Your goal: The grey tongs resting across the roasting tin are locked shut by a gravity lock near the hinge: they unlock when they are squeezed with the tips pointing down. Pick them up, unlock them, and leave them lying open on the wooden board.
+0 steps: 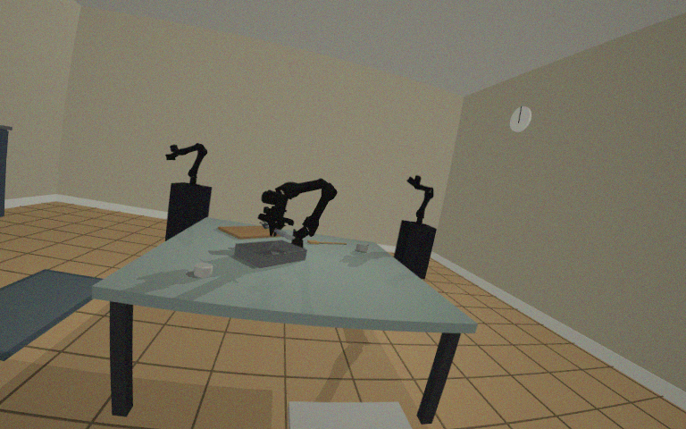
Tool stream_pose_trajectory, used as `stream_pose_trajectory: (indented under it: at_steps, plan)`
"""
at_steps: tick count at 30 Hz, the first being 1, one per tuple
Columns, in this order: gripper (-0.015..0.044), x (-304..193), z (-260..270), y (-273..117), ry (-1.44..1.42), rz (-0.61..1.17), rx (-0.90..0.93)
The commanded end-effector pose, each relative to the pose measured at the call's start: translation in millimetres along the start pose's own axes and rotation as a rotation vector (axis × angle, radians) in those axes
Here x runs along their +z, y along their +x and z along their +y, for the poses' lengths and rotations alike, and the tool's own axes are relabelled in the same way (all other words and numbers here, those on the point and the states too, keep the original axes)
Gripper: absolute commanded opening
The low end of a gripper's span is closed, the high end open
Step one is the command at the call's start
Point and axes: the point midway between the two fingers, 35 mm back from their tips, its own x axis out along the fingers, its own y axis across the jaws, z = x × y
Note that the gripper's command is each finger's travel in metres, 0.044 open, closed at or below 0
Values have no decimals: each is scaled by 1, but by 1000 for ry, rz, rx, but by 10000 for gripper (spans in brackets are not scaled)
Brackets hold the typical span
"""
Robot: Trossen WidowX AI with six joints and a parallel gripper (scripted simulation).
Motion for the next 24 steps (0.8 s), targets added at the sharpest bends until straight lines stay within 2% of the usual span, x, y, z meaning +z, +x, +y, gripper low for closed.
stream_pose_trajectory:
  at_steps: [1,14,24]
  plan:
    - [-150,-1,0,-3,-9,16,-64]
    - [-150,-1,-1,-4,-9,24,-102]
    - [-150,38,19,-18,-168,16,-88]
